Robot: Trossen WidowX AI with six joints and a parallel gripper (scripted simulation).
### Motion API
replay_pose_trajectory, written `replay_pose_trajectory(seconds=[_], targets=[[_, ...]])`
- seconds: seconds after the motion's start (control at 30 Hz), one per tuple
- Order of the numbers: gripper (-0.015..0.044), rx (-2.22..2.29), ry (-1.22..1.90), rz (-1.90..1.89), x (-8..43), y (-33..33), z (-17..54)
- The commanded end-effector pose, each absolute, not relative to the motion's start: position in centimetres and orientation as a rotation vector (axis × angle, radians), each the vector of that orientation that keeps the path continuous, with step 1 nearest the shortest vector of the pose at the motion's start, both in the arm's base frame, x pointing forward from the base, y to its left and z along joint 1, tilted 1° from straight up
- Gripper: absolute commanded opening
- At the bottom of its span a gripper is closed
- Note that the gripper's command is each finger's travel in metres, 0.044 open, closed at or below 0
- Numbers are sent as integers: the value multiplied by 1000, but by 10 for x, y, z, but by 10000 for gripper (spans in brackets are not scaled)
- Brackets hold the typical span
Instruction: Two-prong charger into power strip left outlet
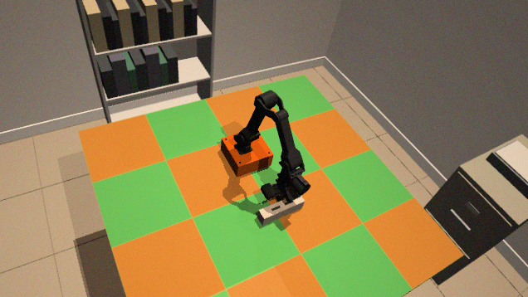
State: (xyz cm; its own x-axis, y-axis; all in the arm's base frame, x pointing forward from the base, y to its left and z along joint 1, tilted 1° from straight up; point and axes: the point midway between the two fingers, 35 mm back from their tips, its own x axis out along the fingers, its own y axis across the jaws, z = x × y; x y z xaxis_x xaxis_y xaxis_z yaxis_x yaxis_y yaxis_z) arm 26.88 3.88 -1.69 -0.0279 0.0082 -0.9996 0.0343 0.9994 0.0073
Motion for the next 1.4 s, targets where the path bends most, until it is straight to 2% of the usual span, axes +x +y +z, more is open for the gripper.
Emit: replay_pose_trajectory(seconds=[0.0, 1.37], targets=[[0, 28, 1598, -22, 271, 38, -16], [0, 28, 1598, -22, 279, 38, -16]])
